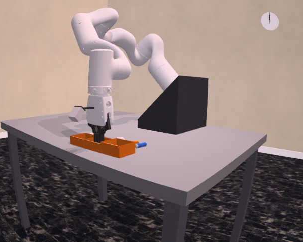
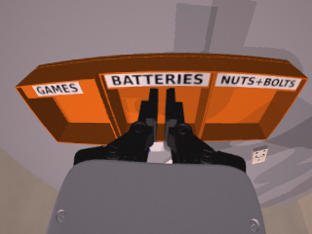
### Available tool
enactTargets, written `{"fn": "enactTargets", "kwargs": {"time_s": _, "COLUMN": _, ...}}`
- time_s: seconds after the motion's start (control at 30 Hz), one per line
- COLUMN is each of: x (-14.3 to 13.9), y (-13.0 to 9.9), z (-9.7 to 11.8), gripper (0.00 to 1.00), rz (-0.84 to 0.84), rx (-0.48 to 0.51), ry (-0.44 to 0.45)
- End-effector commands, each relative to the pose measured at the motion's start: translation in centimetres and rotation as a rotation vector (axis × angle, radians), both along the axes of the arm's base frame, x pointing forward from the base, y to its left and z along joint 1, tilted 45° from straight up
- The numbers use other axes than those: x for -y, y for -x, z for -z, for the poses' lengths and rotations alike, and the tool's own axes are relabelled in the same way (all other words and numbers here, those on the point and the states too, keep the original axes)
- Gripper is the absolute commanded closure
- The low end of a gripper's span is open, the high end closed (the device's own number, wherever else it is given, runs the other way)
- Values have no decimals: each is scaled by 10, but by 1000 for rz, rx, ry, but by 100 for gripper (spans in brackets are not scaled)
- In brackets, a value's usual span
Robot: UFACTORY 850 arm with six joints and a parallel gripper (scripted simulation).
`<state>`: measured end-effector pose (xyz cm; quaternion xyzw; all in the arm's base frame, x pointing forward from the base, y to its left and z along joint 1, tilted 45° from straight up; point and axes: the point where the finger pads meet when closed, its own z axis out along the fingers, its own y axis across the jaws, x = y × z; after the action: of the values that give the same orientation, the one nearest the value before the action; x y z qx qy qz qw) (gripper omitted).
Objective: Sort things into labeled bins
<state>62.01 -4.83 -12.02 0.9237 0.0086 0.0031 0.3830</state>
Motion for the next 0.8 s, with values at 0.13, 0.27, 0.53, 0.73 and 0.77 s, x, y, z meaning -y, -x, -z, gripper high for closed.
{"fn": "enactTargets", "kwargs": {"time_s": 0.13, "x": -1, "y": -1, "z": -1, "gripper": 93, "rz": -1, "rx": 2, "ry": 0}}
{"fn": "enactTargets", "kwargs": {"time_s": 0.27, "x": -2, "y": -1, "z": -2, "gripper": 93, "rz": -1, "rx": 1, "ry": 0}}
{"fn": "enactTargets", "kwargs": {"time_s": 0.53, "x": -9, "y": -1, "z": -9, "gripper": 93, "rz": -1, "rx": 2, "ry": 0}}
{"fn": "enactTargets", "kwargs": {"time_s": 0.73, "x": -13, "y": -1, "z": -13, "gripper": 93, "rz": -1, "rx": 2, "ry": 0}}
{"fn": "enactTargets", "kwargs": {"time_s": 0.77, "x": -14, "y": -1, "z": -14, "gripper": 93, "rz": -1, "rx": 2, "ry": 0}}
